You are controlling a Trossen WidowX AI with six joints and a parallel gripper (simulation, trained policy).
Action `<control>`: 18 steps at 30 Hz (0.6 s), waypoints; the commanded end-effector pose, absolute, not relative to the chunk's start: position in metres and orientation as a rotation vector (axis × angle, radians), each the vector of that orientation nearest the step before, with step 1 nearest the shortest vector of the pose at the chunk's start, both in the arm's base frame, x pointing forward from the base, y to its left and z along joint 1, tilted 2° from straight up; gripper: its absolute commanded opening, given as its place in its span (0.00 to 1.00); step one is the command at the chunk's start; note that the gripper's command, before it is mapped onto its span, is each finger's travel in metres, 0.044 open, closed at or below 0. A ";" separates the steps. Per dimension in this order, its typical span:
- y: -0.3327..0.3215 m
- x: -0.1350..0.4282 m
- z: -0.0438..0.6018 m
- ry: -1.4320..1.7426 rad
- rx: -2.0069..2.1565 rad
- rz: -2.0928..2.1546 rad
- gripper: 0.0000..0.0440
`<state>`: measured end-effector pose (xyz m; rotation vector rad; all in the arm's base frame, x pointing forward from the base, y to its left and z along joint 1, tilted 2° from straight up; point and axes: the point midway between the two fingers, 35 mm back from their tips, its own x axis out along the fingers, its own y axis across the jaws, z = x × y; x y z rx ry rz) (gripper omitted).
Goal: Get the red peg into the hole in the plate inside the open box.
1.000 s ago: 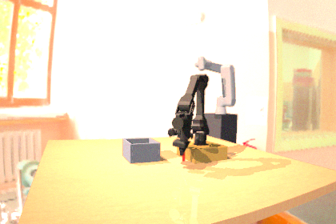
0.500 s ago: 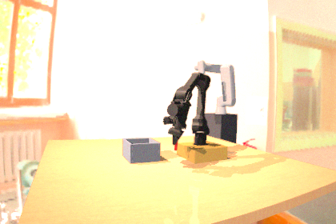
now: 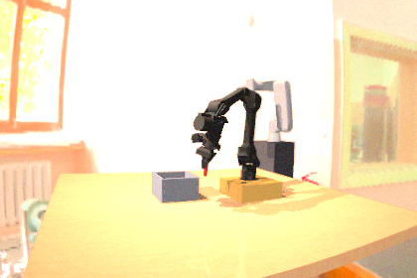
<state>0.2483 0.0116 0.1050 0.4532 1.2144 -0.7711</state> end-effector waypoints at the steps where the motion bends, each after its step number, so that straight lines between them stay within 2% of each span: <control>1: 0.001 0.255 0.110 1.206 0.463 -0.783 0.00; 18: -0.059 0.288 0.113 1.149 0.565 -0.860 0.00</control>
